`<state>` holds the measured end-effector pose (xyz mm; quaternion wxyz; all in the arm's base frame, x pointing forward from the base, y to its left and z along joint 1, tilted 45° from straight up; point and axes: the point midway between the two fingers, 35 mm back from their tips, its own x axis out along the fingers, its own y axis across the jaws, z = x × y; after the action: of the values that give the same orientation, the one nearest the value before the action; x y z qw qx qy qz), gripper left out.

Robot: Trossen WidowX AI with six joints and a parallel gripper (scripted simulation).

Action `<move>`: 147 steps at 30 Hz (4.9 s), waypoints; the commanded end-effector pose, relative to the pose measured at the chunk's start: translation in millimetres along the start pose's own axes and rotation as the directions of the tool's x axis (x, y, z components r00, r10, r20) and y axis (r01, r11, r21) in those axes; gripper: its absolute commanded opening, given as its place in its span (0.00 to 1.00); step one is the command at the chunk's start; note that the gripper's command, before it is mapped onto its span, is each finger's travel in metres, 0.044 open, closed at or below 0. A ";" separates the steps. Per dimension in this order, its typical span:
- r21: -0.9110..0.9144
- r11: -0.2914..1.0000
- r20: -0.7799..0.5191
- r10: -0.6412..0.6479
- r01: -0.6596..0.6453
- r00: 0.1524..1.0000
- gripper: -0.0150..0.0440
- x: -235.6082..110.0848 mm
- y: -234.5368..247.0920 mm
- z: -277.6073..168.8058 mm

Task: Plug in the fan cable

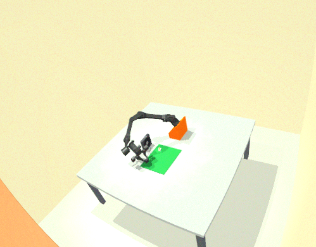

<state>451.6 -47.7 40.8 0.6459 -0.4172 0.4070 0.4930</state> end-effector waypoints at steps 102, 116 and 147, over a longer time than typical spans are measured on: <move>-0.065 0.986 0.297 -0.129 0.155 0.946 0.25 -18.1 -13.2 -27.3; -0.065 0.986 0.296 -0.129 0.154 0.946 0.25 -13.6 -14.8 -36.8; -0.063 0.985 0.290 -0.133 0.158 0.948 0.25 -12.9 -16.4 -42.6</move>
<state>460.5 -94.6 41.1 0.7139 -0.3979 0.2566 0.5159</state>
